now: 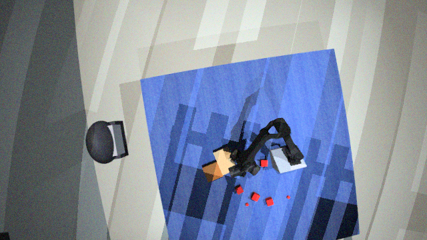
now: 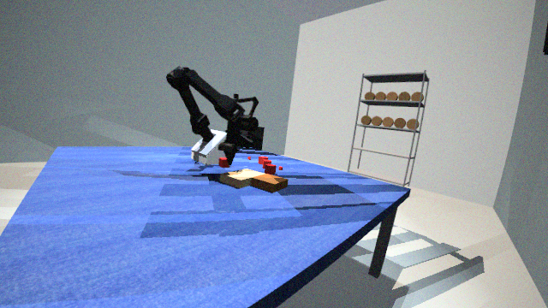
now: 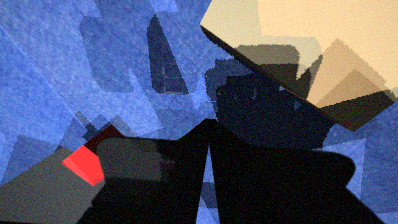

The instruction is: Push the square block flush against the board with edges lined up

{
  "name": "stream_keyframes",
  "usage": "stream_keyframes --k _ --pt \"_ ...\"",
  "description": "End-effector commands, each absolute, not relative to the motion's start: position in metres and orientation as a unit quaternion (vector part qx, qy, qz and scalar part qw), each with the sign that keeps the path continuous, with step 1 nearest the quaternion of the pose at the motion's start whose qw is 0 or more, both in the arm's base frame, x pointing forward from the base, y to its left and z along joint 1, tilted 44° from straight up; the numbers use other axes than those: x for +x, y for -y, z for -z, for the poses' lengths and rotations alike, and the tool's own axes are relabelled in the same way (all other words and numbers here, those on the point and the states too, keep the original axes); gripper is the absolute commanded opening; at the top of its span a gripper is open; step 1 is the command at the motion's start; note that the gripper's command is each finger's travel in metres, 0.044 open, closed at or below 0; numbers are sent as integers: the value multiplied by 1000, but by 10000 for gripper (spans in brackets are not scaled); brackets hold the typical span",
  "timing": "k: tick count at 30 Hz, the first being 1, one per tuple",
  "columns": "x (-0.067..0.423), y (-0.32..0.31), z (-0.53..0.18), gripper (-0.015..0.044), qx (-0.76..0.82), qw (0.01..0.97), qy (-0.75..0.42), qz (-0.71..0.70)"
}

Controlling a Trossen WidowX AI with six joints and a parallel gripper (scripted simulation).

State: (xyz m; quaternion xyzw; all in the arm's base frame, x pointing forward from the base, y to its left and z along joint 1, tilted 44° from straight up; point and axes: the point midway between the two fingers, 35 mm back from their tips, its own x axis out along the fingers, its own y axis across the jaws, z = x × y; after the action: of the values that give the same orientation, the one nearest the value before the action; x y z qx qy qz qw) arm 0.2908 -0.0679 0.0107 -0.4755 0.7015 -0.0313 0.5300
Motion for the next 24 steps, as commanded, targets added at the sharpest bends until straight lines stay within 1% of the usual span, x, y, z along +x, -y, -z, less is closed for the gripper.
stream_keyframes --k 1,6,24 --pt "294 54 -29 0 -473 541 -694 36" --pt "297 57 -25 0 -472 545 -692 43" --pt "342 73 -50 0 -280 664 -646 251"
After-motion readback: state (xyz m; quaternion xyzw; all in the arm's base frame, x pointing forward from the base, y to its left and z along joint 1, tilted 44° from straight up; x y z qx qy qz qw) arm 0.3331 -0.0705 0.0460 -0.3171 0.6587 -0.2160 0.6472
